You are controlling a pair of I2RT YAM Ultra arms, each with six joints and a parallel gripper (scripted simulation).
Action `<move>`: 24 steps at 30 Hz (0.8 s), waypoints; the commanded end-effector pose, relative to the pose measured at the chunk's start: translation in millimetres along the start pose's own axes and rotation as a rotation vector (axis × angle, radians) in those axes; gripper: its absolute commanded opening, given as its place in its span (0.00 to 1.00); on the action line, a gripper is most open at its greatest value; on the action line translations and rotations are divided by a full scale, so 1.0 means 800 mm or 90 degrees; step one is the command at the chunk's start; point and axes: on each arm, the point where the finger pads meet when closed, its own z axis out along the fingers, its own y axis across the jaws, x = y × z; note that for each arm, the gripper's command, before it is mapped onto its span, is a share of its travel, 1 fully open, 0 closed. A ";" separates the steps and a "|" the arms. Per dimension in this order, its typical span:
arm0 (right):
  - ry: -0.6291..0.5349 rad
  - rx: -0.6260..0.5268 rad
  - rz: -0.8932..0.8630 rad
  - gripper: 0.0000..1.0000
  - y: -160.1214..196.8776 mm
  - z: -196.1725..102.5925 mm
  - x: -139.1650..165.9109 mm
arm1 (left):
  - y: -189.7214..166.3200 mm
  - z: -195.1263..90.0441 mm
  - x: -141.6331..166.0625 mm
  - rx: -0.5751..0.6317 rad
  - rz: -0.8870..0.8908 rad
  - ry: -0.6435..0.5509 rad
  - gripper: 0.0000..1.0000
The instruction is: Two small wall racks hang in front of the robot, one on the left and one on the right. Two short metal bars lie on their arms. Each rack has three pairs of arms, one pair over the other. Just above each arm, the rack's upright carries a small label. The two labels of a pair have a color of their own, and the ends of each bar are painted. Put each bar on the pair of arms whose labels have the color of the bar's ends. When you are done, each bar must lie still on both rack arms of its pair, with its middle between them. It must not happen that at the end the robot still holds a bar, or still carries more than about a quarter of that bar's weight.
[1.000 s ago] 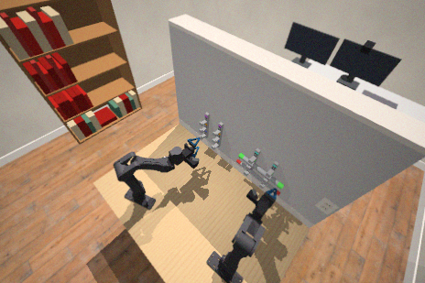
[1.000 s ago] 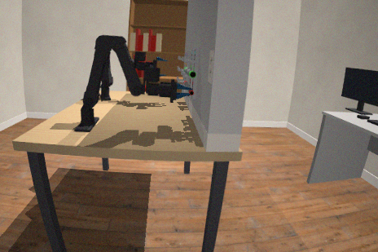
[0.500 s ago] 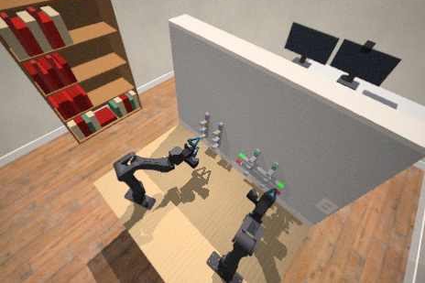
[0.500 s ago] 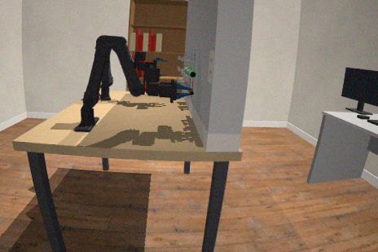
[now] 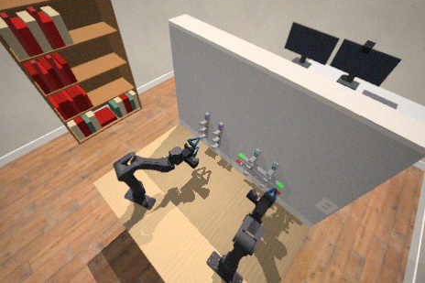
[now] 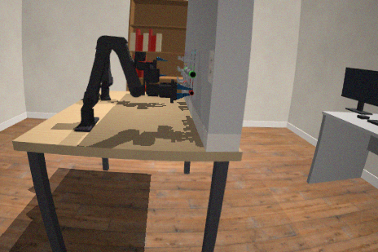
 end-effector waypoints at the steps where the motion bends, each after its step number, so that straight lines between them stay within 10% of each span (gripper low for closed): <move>1: 0.000 -0.003 0.010 0.00 0.006 -0.001 0.002 | 0.016 -0.005 0.004 -0.023 -0.014 -0.001 1.00; 24: 0.000 -0.002 0.010 0.00 0.013 -0.002 0.002 | 0.016 -0.005 0.004 -0.023 -0.014 -0.001 1.00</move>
